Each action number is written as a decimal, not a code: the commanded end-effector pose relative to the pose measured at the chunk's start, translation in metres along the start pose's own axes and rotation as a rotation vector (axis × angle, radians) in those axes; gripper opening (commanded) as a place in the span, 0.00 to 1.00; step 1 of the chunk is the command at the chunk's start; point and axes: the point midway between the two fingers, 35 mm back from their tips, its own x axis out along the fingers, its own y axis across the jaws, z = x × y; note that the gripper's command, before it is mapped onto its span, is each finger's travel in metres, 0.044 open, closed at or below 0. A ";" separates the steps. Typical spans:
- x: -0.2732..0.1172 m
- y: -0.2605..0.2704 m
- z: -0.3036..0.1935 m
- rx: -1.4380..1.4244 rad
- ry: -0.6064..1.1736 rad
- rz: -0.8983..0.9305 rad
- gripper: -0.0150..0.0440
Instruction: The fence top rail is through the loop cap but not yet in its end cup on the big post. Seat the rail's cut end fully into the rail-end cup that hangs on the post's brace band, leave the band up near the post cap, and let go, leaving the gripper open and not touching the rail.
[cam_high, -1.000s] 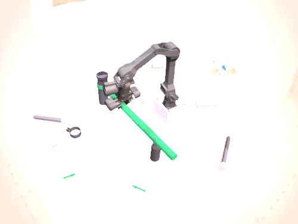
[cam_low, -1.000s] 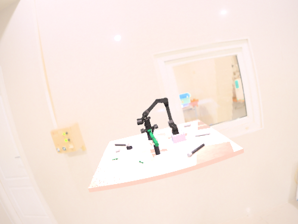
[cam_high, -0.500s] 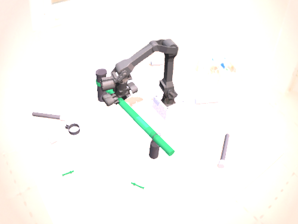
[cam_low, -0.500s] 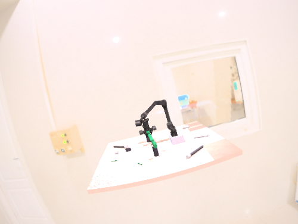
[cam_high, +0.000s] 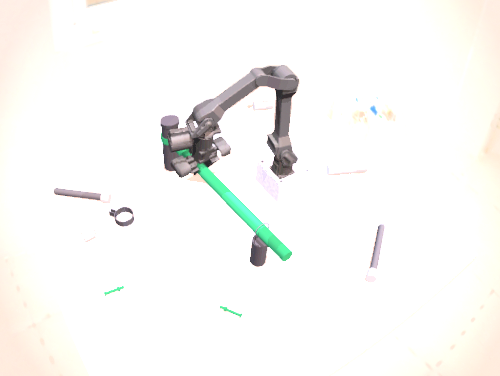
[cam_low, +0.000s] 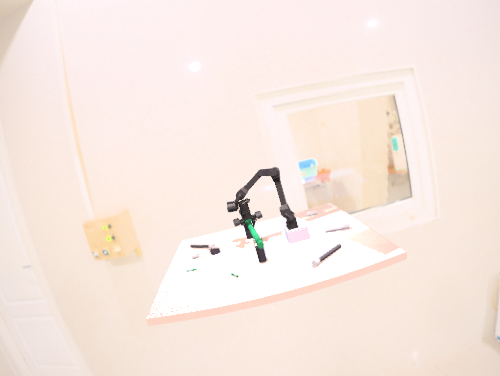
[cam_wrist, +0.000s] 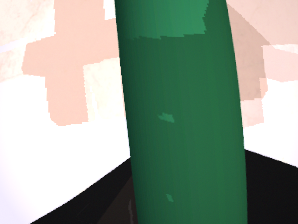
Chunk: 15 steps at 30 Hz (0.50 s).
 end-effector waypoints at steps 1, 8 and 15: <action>0.000 0.000 0.000 0.000 0.000 0.001 0.43; -0.003 0.000 -0.002 0.000 0.000 0.001 0.74; -0.031 0.000 -0.019 0.000 0.004 0.000 1.00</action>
